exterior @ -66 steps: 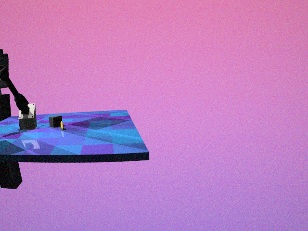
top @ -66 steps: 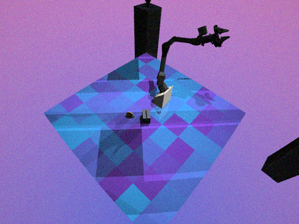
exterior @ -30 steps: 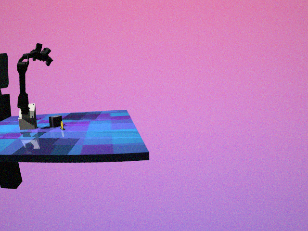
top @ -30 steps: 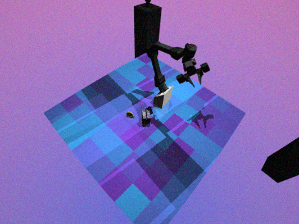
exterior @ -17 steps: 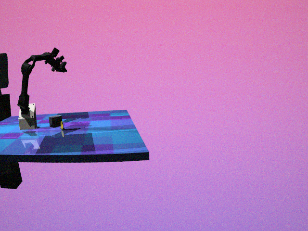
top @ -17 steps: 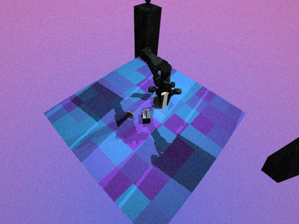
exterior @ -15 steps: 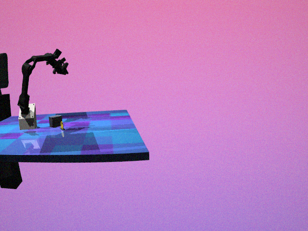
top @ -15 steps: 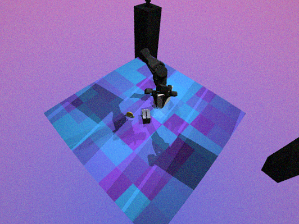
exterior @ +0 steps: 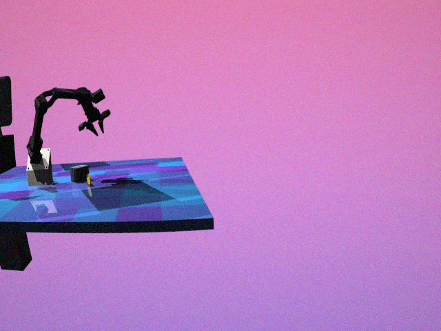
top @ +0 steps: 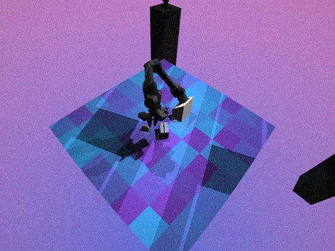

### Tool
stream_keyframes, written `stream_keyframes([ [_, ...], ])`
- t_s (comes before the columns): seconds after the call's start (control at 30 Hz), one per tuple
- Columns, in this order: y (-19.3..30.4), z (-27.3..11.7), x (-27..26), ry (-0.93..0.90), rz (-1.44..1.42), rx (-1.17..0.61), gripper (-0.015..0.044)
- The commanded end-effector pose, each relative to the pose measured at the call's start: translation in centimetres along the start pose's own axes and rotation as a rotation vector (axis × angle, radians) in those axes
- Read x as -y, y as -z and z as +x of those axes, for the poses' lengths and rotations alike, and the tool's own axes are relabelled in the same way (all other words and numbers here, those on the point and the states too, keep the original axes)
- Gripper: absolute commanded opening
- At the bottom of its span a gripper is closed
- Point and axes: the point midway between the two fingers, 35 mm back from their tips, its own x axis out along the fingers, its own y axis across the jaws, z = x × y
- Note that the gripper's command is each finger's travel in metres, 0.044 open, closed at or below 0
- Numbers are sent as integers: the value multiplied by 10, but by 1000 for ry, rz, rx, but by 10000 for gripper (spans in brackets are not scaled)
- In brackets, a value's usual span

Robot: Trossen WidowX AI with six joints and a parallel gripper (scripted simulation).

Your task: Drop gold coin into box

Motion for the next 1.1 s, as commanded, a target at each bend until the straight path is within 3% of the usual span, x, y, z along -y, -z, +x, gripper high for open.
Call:
stream_keyframes([
  [0.0, 67, 28, -18, -157, -260, -105, 161],
  [0.3, 157, 51, -57, -430, -609, -135, 161],
  [0.57, 160, 51, -56, -433, -612, -135, 161],
  [0.7, 162, 82, -67, -432, -612, -136, 161],
  [1.07, 169, 97, -74, -433, -613, -137, 161],
])
